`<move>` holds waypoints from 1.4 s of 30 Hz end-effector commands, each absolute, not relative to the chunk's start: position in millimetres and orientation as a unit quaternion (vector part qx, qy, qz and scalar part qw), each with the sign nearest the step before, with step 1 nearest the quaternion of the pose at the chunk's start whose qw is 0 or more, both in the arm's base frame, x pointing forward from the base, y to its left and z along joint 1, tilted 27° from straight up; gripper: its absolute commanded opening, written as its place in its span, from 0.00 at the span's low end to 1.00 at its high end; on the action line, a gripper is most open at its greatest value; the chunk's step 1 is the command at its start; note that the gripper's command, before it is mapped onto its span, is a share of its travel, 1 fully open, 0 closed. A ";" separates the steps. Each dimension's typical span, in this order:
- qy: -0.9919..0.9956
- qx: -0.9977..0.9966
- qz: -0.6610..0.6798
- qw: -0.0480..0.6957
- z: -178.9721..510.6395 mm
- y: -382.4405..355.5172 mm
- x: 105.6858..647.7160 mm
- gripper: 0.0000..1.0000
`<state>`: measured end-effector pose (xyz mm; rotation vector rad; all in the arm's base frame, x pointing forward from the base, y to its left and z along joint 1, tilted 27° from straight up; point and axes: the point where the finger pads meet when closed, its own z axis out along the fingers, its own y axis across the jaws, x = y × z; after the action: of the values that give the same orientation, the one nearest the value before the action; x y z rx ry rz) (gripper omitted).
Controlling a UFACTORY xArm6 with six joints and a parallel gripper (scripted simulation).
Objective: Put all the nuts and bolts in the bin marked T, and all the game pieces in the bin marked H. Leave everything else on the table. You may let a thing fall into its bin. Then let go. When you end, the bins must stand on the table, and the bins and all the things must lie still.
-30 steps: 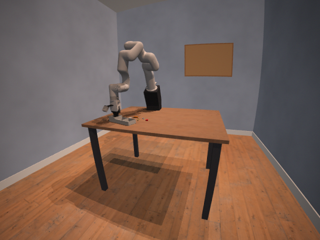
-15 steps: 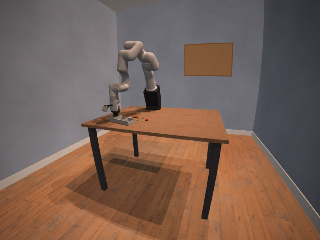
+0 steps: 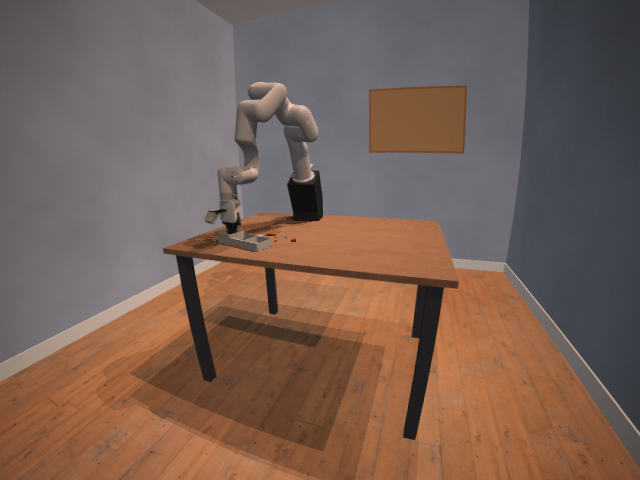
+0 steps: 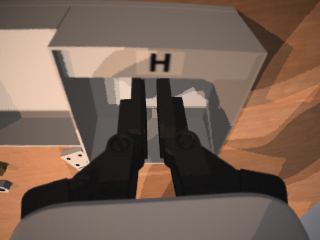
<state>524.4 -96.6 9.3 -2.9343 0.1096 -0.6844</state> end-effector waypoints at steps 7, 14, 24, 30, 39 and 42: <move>0.036 -0.971 -0.228 0.063 21.6 -98.4 519.9 0.07; 0.036 -0.971 -0.228 0.063 27.5 -99.1 517.0 0.07; 0.036 -0.971 -0.228 0.063 48.9 -101.6 506.3 0.07; 0.036 -0.971 -0.228 0.063 62.6 -103.3 499.4 0.07; 0.036 -0.971 -0.228 0.063 69.0 -74.5 505.5 0.07; 0.036 -0.971 -0.228 0.063 72.2 -60.1 508.5 0.07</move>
<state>504.6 -74.2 67.5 -2.9301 0.1070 -0.6916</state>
